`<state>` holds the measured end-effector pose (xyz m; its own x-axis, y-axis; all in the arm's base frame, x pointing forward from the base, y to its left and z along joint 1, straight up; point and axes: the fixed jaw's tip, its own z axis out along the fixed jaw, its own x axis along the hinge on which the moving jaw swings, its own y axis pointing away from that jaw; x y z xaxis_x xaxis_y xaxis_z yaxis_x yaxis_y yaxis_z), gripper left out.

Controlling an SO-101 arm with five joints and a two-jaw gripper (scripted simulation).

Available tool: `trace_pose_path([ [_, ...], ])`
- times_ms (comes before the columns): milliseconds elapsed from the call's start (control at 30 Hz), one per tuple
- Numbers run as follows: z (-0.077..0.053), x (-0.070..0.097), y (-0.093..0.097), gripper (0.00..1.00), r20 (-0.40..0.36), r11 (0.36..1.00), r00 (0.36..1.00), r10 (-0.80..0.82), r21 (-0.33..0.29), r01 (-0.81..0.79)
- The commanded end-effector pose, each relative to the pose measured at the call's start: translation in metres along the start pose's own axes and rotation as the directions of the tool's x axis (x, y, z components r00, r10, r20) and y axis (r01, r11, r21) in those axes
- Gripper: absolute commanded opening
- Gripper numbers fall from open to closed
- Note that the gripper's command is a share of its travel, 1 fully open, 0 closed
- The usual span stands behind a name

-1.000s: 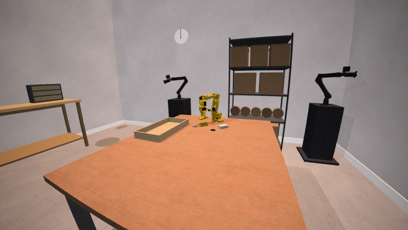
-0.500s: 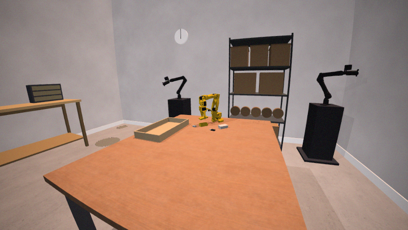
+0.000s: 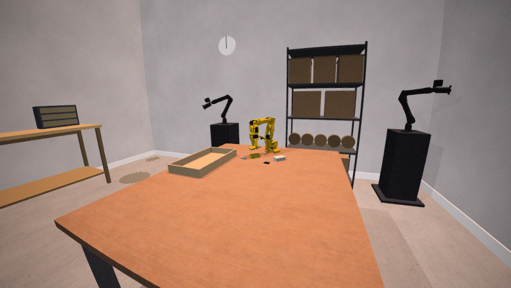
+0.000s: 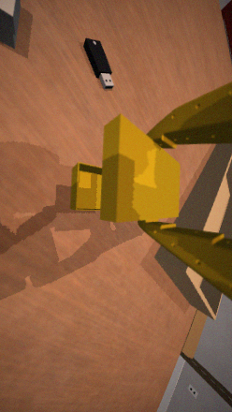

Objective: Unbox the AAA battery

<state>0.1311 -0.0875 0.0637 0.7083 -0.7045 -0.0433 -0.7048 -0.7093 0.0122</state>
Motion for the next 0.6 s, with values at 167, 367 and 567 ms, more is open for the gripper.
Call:
trace_pose_path([
  [167, -0.002, 0.007, -0.003, 0.23, -0.043, 1.0, 0.999, 0.002, 0.012, -0.002],
  [367, 0.001, 0.007, -0.003, 0.23, -0.043, 1.0, 0.999, 0.002, 0.012, -0.002],
  [567, 0.006, 0.008, -0.004, 0.23, -0.043, 1.0, 0.999, 0.002, 0.012, -0.002],
])
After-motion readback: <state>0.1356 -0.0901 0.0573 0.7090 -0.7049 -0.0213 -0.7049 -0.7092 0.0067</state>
